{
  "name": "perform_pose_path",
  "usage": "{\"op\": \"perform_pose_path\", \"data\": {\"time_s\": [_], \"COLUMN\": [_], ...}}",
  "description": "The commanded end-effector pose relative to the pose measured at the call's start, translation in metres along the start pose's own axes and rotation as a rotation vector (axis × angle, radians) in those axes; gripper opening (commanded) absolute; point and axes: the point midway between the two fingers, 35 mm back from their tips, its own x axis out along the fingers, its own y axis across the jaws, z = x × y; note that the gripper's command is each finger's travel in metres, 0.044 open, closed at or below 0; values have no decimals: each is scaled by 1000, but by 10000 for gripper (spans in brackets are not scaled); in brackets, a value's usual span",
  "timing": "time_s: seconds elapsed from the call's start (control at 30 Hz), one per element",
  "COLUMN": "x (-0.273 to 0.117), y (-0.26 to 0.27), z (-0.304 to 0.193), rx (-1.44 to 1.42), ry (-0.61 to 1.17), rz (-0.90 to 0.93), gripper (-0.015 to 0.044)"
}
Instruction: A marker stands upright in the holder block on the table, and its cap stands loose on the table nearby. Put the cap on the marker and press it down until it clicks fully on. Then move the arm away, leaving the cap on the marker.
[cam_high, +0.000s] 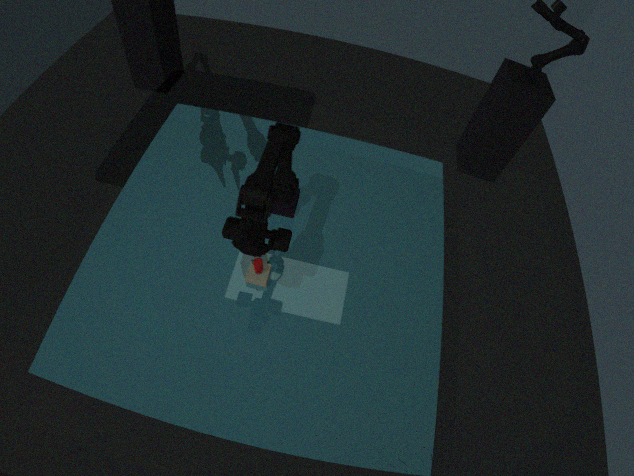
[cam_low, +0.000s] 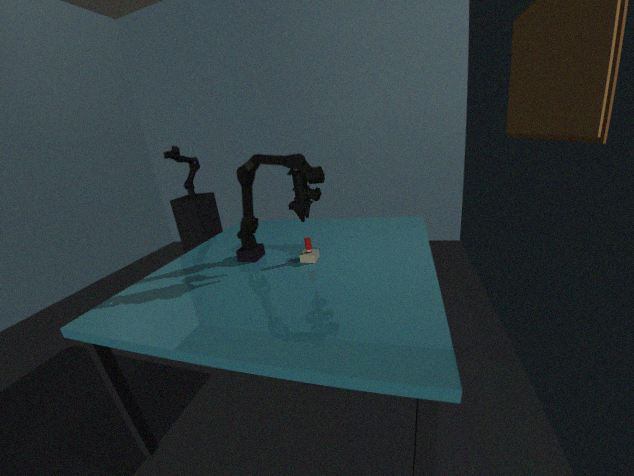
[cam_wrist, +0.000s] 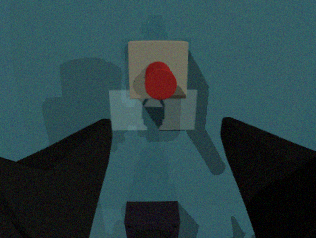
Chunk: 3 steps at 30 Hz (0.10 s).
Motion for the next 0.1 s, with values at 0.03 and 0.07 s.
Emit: {"op": "perform_pose_path", "data": {"time_s": [0.03, 0.07], "x": [-1, -1], "y": [-1, -1], "z": [0, 0], "rx": [7, 7], "ry": [2, 2], "rz": [-4, -4], "gripper": [420, 440]}}
